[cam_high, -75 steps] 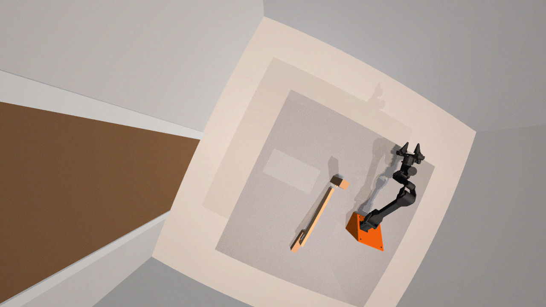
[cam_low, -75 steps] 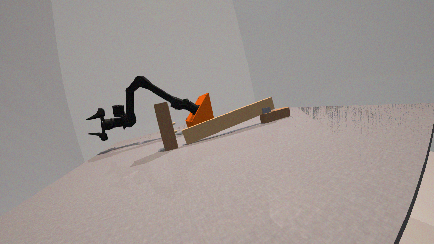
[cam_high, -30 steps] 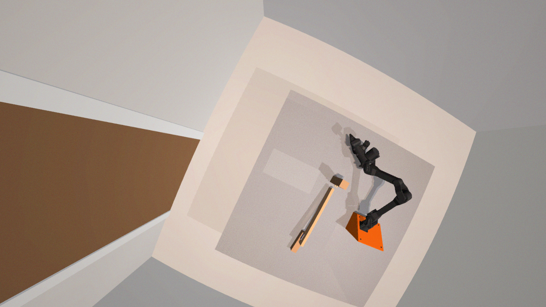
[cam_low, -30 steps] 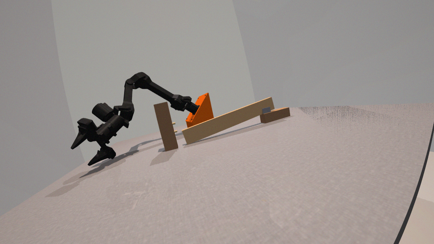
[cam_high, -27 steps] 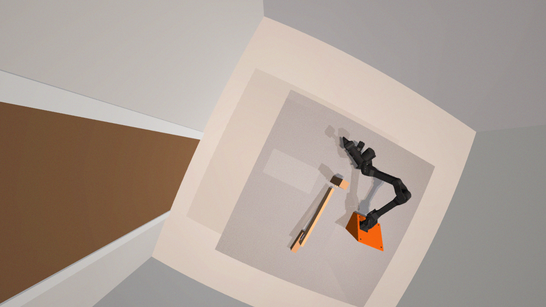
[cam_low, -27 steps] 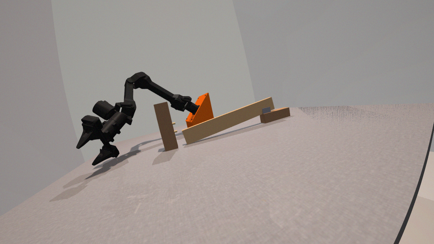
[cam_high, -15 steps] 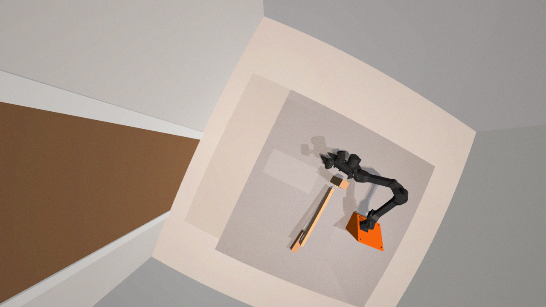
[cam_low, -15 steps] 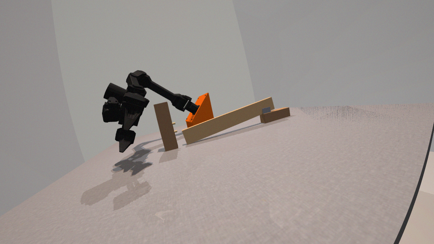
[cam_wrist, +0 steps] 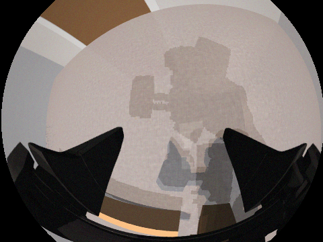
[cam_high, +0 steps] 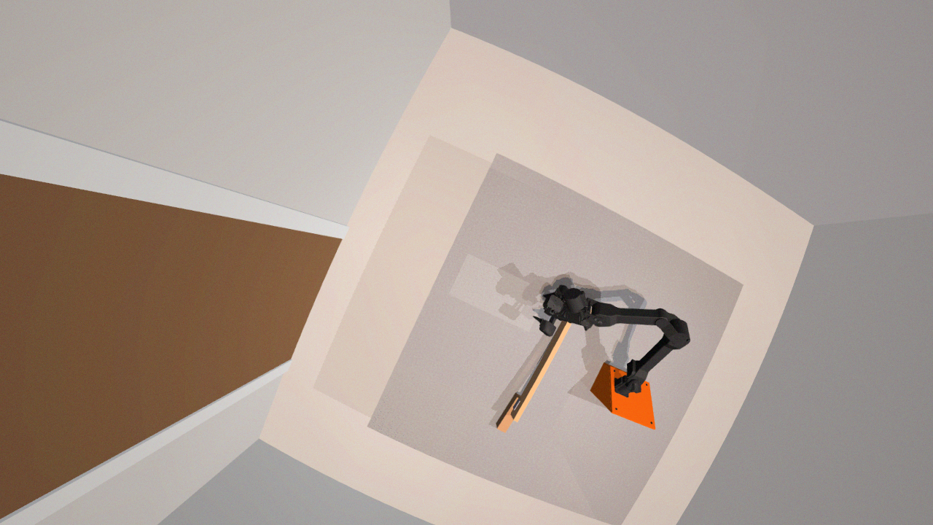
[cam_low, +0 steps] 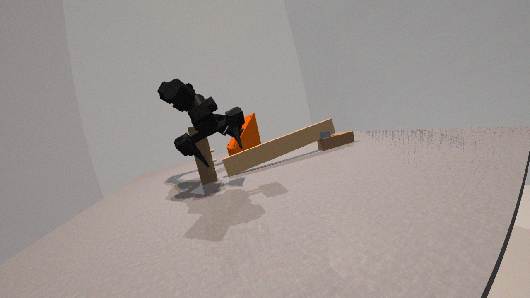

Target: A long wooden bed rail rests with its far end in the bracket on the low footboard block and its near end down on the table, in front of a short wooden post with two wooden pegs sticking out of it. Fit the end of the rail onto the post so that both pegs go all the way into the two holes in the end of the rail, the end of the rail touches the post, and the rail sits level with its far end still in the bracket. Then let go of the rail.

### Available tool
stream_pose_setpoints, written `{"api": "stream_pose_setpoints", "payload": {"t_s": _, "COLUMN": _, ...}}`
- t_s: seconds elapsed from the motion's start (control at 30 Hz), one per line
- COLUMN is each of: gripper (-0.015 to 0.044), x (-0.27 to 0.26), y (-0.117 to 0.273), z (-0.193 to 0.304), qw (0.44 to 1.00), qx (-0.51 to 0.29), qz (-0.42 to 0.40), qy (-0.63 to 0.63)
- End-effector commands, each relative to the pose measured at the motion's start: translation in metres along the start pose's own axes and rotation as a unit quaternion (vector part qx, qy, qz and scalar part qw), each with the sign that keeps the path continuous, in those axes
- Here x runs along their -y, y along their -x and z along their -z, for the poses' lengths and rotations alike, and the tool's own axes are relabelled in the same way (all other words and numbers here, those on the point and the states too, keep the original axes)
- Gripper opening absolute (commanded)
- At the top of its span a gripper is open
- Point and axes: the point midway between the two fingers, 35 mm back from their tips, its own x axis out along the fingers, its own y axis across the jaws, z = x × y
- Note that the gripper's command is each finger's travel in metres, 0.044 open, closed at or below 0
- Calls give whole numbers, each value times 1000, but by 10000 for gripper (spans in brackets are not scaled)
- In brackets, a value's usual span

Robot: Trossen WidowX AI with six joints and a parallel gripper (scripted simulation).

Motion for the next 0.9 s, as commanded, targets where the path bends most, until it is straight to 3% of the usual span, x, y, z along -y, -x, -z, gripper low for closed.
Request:
{"api": "stream_pose_setpoints", "payload": {"t_s": 0.0, "gripper": 440, "x": -44, "y": 3, "z": 35, "qw": 978, "qx": -93, "qz": -27, "qy": 185}}
{"api": "stream_pose_setpoints", "payload": {"t_s": 0.13, "gripper": 440, "x": -77, "y": 19, "z": 73, "qw": 897, "qx": -183, "qz": -60, "qy": 398}}
{"api": "stream_pose_setpoints", "payload": {"t_s": 0.3, "gripper": 440, "x": -103, "y": 58, "z": 117, "qw": 655, "qx": -283, "qz": -106, "qy": 692}}
{"api": "stream_pose_setpoints", "payload": {"t_s": 0.87, "gripper": 440, "x": -103, "y": 55, "z": 122, "qw": 643, "qx": -286, "qz": -108, "qy": 702}}
